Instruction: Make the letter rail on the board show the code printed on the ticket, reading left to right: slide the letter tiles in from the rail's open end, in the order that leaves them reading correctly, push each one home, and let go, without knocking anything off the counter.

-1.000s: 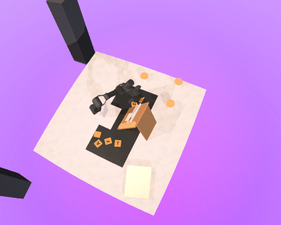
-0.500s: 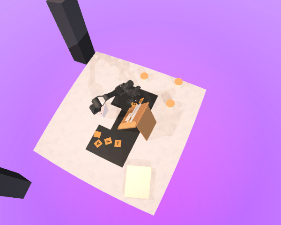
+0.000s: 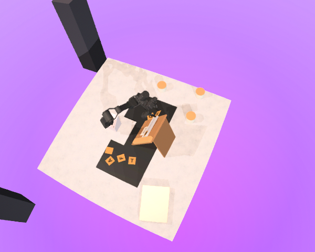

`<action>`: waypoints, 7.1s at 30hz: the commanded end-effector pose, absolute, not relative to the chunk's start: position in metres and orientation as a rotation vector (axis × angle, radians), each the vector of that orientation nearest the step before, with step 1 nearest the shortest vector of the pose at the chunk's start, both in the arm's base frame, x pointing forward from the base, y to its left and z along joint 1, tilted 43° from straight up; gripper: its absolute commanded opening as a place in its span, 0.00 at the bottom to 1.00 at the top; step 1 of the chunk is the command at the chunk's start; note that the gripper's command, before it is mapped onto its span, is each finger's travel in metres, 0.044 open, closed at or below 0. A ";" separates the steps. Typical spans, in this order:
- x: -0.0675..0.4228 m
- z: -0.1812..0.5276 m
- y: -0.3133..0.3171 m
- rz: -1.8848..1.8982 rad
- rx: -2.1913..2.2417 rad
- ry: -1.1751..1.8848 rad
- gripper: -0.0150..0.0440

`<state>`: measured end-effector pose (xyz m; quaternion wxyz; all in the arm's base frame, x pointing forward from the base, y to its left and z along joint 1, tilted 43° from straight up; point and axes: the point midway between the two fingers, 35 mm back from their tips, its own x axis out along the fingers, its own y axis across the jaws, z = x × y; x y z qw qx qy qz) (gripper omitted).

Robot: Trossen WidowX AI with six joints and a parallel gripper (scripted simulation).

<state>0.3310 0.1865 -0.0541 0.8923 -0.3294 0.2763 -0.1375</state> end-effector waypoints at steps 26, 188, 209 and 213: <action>0.330 -0.045 0.175 -0.282 -0.688 0.577 0.25; 0.325 0.013 0.109 -0.284 -0.694 0.578 0.25; 0.324 0.021 0.100 -0.284 -0.695 0.578 0.25; 0.324 0.022 0.099 -0.284 -0.695 0.578 0.25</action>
